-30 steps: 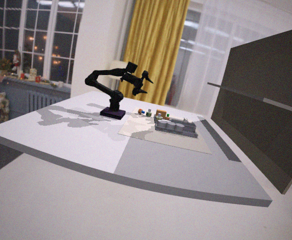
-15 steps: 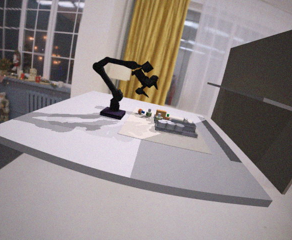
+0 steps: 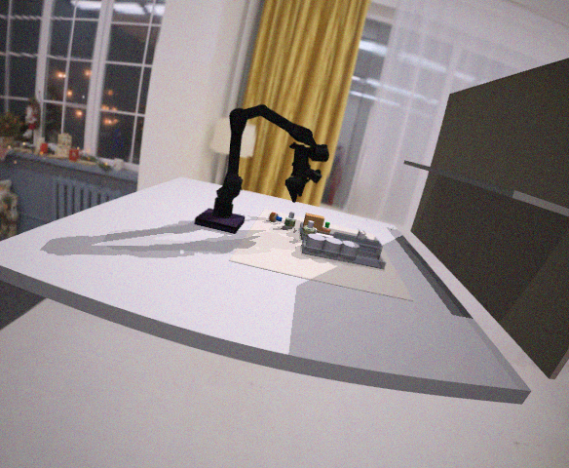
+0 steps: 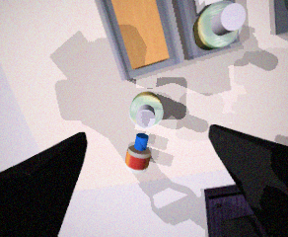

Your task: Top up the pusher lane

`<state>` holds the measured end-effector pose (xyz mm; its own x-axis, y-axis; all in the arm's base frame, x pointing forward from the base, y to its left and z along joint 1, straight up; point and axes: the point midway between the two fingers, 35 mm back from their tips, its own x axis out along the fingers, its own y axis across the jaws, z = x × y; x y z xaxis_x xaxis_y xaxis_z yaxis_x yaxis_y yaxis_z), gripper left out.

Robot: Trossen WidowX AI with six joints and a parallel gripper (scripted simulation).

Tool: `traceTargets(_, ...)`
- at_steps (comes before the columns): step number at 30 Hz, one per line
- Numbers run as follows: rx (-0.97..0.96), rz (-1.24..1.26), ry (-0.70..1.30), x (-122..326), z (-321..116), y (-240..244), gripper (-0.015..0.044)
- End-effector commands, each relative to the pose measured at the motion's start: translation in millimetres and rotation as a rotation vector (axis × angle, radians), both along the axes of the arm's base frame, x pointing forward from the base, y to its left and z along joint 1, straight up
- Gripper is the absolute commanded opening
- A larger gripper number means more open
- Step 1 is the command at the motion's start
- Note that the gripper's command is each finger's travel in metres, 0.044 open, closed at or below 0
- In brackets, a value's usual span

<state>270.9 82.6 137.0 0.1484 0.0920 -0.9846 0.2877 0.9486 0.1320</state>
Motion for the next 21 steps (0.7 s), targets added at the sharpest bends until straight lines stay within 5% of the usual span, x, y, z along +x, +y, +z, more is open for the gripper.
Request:
traceTargets(1, -0.099, 0.178, 0.107, 1, -15, 10, 0.044)
traceTargets(21, -0.104, 0.188, 0.113, -1, -60, 11, 0.044)
